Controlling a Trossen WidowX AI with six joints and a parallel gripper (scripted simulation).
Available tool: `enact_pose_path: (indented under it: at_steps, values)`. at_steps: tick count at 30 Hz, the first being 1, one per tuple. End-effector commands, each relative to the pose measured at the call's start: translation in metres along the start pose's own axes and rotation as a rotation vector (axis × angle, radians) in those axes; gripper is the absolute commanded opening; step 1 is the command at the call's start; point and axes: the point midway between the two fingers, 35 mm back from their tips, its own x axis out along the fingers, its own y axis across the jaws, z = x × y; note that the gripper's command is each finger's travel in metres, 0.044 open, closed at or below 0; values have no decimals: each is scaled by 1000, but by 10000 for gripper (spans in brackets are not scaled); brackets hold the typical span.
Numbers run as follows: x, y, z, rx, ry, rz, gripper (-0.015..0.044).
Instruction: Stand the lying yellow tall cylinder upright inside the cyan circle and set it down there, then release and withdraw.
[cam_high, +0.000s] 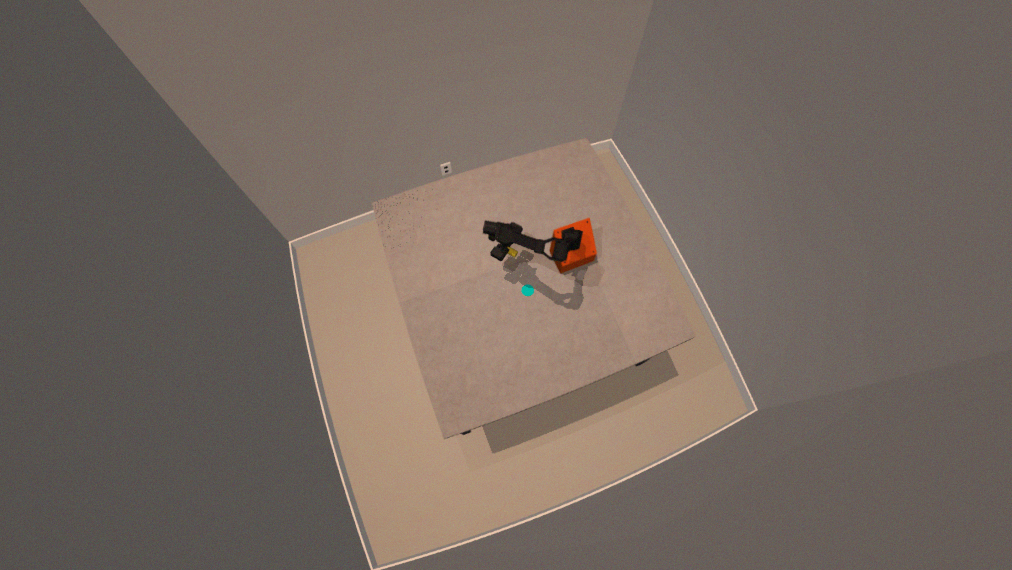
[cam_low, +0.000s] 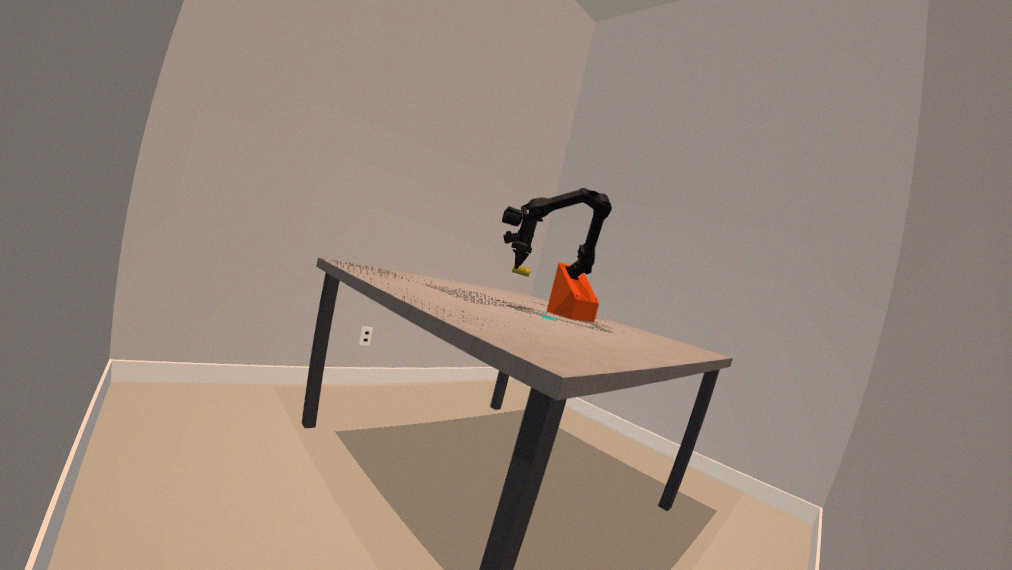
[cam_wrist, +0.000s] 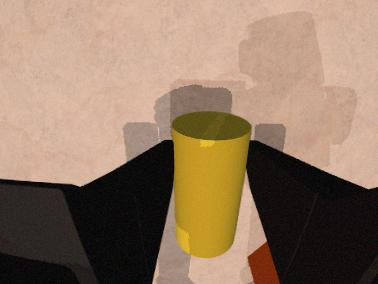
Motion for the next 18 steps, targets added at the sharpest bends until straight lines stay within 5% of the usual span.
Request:
enact_pose_path:
  at_steps: [1, 18]
  values:
    - [-3, 10, -12, -43, -1, 4, 105]
    - [-6, 41, -58, -194, 1, 10, 105]
